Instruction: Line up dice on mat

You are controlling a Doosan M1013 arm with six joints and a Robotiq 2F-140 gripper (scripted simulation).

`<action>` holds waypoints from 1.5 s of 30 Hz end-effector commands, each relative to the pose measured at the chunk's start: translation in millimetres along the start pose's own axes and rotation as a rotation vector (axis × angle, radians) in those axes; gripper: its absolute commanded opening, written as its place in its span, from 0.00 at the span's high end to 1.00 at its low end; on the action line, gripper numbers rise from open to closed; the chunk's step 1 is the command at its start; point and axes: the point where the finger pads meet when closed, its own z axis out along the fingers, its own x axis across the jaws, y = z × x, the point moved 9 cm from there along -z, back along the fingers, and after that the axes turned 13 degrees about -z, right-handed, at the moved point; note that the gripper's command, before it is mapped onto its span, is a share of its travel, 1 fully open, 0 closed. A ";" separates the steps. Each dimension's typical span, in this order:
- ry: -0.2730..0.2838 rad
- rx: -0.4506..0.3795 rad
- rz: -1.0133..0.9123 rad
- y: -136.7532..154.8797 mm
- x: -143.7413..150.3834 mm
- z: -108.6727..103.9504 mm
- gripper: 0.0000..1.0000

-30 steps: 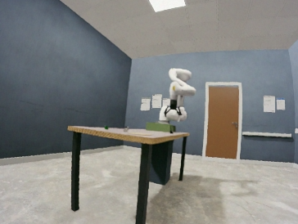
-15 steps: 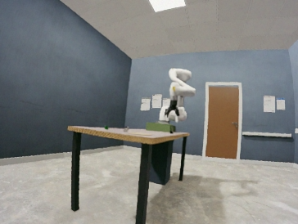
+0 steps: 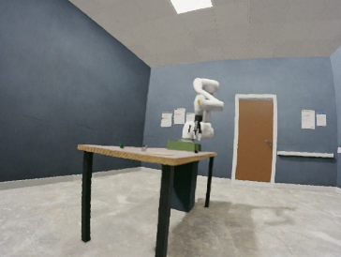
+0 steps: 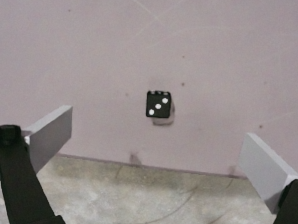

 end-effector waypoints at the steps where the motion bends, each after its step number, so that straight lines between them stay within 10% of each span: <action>1: 0.002 -0.015 -0.093 -1.2 -0.6 0.3 0.00; 45: -0.010 -0.013 -1.562 -0.5 -0.3 15.5 0.00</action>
